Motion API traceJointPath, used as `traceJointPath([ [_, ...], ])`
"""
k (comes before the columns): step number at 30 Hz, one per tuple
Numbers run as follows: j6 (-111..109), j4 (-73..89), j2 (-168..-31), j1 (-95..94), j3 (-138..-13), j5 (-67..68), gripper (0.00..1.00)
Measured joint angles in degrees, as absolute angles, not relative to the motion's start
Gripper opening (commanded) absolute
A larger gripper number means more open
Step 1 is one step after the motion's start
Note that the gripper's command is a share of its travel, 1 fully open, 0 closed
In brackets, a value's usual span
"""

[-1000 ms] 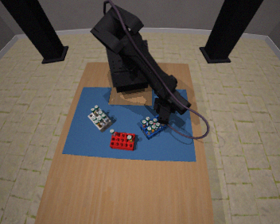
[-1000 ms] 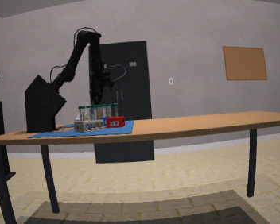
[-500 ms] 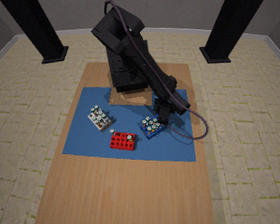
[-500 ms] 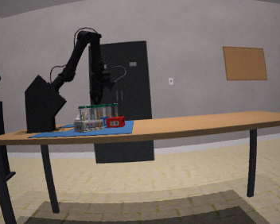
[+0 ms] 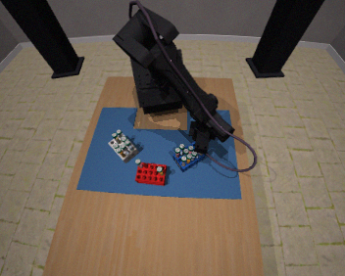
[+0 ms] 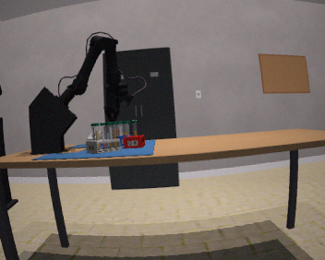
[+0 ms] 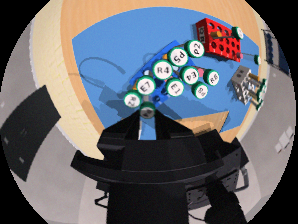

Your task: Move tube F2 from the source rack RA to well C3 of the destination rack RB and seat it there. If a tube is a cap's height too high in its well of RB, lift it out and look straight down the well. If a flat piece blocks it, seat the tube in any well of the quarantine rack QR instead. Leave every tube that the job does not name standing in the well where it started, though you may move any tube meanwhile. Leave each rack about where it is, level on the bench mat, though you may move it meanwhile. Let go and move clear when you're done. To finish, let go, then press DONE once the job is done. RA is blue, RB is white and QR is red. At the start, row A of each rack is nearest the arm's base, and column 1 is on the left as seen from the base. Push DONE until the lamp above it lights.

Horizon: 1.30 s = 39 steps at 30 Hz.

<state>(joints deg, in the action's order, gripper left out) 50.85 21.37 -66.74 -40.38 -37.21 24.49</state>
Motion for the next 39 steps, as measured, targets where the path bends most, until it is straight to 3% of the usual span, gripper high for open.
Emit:
traceJointPath([
  [9,50.85,21.37,-66.74,-40.38,-37.21,24.49,0.24],
  [10,50.85,21.37,-66.74,-40.38,-37.21,24.49,0.3],
  [39,52.75,26.46,-62.92,-42.89,-38.59,25.91,0.3],
])
